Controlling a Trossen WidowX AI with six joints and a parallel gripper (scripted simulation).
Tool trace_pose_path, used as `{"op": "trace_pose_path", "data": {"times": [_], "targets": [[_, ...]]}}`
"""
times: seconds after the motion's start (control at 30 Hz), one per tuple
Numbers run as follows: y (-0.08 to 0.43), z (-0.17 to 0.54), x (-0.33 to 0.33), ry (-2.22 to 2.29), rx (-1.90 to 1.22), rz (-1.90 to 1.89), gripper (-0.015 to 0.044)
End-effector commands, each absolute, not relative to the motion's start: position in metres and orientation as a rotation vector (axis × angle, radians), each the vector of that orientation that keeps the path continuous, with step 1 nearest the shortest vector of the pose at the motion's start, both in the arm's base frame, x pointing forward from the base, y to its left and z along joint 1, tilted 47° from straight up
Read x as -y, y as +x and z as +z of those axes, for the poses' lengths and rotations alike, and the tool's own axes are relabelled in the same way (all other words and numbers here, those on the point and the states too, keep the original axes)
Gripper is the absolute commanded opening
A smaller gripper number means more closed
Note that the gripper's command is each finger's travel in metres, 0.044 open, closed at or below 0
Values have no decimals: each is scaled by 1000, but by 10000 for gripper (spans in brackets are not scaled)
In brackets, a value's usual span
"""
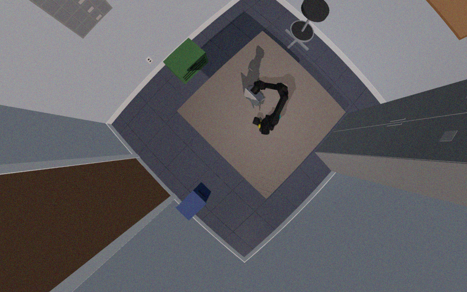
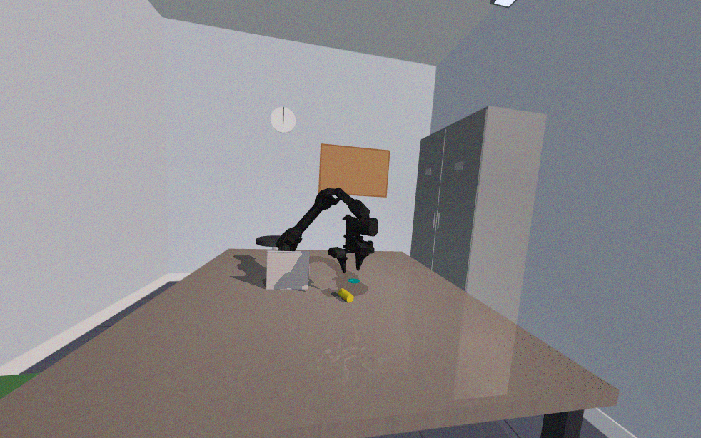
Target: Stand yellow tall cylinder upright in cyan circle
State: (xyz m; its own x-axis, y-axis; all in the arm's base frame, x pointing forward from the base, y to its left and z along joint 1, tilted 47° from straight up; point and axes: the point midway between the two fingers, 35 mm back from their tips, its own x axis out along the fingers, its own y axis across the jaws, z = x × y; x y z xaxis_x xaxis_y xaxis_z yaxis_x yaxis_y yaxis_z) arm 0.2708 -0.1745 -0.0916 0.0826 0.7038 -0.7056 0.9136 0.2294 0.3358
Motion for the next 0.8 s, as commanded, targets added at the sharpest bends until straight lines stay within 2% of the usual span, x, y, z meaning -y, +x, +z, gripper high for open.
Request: {"op": "trace_pose_path", "data": {"times": [0.0,0.17,0.37,0.63,0.77], "targets": [[276,-116,148,1538,-1687,-315,309],[277,-162,96,1542,-1689,-308,309],[277,-163,94,1542,-1689,-308,309],[277,-163,94,1542,-1689,-308,105],[277,-163,95,1541,-1688,-307,105]]}}
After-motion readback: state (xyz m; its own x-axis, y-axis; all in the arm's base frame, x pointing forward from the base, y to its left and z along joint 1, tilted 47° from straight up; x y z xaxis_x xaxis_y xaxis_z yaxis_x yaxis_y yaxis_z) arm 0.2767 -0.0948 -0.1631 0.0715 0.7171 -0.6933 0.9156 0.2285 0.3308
